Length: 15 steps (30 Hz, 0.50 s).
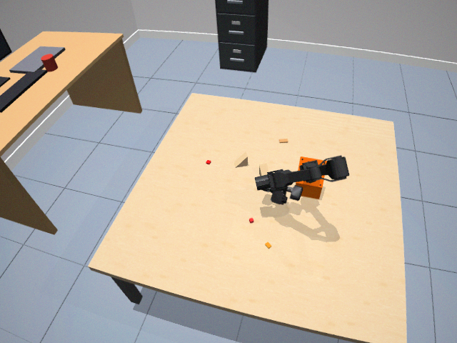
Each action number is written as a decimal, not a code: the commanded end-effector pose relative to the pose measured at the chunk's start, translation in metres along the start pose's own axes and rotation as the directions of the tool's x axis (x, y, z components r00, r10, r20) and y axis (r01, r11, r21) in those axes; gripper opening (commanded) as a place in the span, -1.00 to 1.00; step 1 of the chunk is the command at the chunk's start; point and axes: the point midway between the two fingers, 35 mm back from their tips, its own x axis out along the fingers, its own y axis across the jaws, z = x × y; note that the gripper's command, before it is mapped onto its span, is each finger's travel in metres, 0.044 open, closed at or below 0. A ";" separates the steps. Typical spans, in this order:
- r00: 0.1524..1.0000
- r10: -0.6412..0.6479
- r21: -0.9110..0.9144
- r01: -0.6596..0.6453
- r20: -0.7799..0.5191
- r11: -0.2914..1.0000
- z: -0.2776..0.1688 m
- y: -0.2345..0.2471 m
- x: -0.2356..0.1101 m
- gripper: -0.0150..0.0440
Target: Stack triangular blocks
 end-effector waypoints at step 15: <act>0.995 0.037 0.450 -0.075 0.092 0.890 -0.019 -0.151 -0.037 1.00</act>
